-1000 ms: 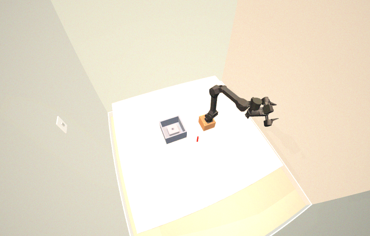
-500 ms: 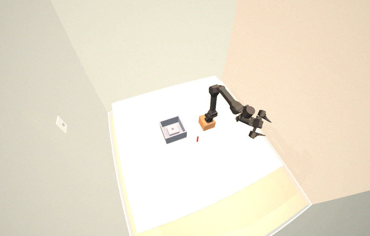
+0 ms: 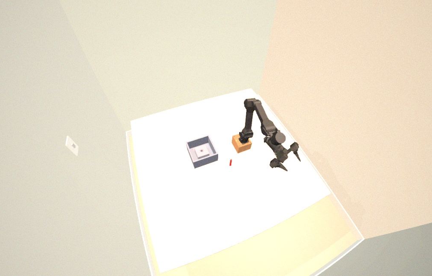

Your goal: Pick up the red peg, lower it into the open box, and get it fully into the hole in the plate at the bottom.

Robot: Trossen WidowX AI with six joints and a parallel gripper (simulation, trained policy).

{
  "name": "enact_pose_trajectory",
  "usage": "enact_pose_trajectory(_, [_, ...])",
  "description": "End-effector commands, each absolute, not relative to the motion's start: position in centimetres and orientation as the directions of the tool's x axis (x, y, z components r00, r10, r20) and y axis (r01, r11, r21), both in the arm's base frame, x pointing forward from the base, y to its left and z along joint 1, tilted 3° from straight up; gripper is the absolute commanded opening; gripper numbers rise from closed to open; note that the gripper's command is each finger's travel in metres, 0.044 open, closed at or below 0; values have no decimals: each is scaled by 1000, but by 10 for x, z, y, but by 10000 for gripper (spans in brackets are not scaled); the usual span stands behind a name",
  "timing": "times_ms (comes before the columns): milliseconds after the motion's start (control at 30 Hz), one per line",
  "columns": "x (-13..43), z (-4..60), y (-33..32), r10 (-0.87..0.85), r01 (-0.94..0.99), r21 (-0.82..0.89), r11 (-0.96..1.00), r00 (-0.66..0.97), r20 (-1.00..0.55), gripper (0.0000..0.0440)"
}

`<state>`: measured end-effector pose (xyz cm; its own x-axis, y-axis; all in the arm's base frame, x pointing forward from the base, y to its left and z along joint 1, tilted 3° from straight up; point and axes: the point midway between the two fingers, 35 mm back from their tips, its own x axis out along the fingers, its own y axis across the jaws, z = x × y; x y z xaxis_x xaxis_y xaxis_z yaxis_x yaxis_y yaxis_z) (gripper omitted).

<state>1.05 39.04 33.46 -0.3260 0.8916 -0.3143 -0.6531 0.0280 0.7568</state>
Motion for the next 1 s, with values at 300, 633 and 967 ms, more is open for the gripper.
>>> enact_pose_trajectory(300, [88,284,357,856,-502,760,413,-71,-512,440])
enact_pose_trajectory(633, [136,243,312,734,-284,690,666,83,-674,440])
enact_pose_trajectory(967, [165,201,258,549,-16,553,833,151,-822,440])
